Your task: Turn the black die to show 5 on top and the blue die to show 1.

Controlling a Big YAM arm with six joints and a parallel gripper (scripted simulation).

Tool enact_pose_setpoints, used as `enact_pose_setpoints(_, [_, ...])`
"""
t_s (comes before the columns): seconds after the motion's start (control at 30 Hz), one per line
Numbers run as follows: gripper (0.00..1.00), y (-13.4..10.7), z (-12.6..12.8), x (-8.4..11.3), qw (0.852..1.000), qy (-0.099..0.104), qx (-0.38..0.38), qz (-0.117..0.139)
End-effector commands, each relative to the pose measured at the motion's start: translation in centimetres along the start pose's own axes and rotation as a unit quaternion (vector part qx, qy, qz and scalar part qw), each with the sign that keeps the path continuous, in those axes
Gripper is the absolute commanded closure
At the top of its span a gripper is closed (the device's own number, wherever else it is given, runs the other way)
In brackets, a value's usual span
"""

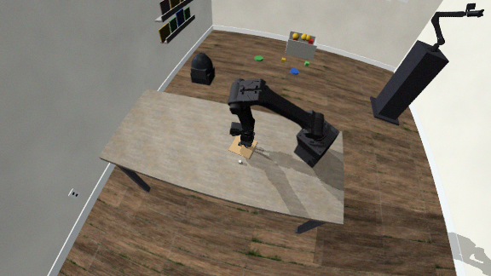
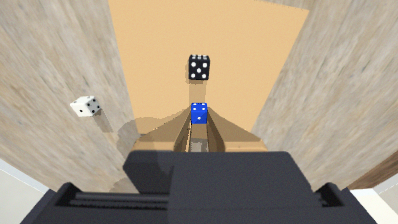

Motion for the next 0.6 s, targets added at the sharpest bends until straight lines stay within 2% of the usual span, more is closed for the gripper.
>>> enact_pose_setpoints(0.0, [0.81, 0.37, 0.49, -0.17, 1.000, 0.002, 0.005, -0.007])
enact_pose_setpoints(0.07, [0.81, 0.37, 0.49, -0.17, 1.000, 0.002, 0.005, -0.007])
enact_pose_setpoints(0.2, [0.73, 0.37, 0.49, -0.17, 1.000, 0.002, 0.005, -0.007])
enact_pose_setpoints(0.33, [0.73, 0.37, 0.49, -0.17, 1.000, 0.002, 0.005, -0.007])
enact_pose_setpoints(0.37, [0.69, 0.37, 0.49, -0.17, 1.000, 0.002, 0.005, -0.007])
enact_pose_setpoints(0.57, [0.69, 0.37, 0.49, -0.17, 1.000, 0.002, 0.005, -0.007])
Point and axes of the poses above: the point where the finger pads meet when closed, its own x axis back along the fingers, its own z axis across the jaws, y = z × x, the point moved 7 cm from there along x, back along the fingers, and after that the axes turned 6 degrees about -x, right-handed, at the moved point
